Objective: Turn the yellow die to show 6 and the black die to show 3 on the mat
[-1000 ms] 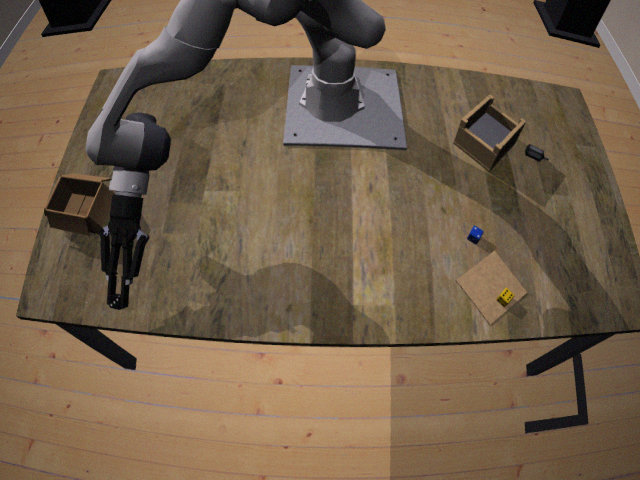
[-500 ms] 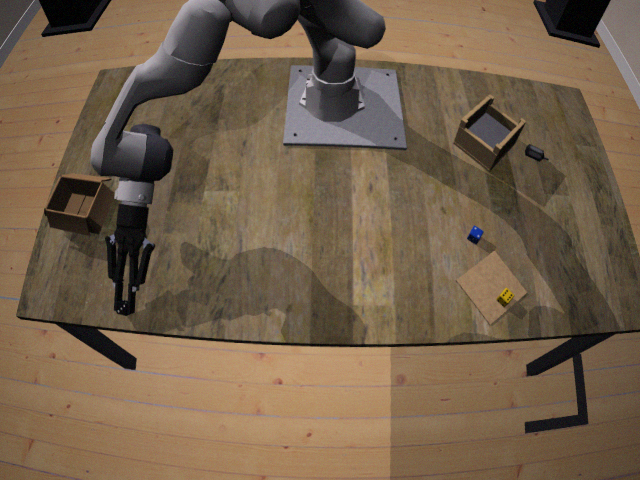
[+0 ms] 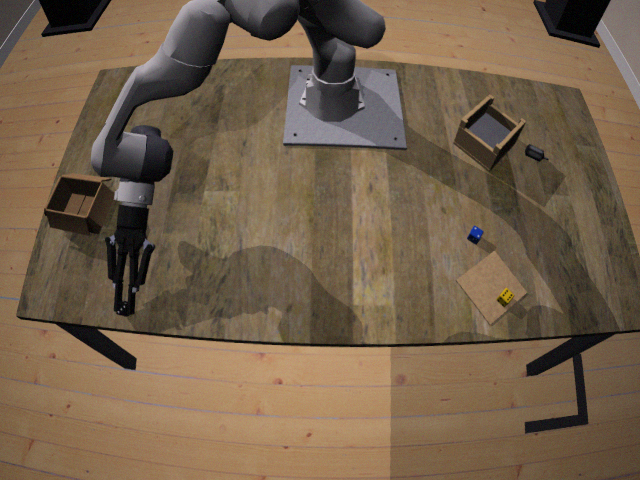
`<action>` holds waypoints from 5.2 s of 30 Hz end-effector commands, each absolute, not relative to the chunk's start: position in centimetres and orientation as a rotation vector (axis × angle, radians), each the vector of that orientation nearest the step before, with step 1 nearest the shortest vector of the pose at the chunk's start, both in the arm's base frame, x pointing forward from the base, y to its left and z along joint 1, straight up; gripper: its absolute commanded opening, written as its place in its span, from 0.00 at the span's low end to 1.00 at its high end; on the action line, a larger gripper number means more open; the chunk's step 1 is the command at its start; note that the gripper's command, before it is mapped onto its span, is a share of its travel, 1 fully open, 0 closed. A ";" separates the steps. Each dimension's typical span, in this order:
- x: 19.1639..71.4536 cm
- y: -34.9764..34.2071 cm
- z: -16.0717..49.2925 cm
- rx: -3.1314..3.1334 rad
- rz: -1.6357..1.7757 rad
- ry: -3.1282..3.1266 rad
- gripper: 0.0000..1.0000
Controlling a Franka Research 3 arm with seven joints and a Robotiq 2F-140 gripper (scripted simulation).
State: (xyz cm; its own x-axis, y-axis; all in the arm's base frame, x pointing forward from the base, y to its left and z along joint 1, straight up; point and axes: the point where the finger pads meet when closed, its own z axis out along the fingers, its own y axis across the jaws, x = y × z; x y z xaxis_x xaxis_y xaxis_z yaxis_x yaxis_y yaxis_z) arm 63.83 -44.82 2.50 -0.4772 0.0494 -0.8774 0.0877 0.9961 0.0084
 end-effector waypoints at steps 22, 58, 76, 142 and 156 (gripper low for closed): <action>63.8 -45.1 2.6 0.089 -0.055 2.064 0.24; 63.8 -45.1 1.7 0.089 -0.055 2.064 0.24; 63.8 -45.1 1.7 0.089 -0.055 2.064 0.24; 63.8 -45.1 1.7 0.089 -0.055 2.064 0.35; 62.1 -45.0 2.7 0.089 -0.055 2.064 0.35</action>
State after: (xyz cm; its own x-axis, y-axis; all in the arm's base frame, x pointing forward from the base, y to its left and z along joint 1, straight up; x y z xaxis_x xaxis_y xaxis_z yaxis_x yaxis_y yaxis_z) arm 62.88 -44.70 2.12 -0.4756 0.0490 -0.8783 0.0893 0.9960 0.0072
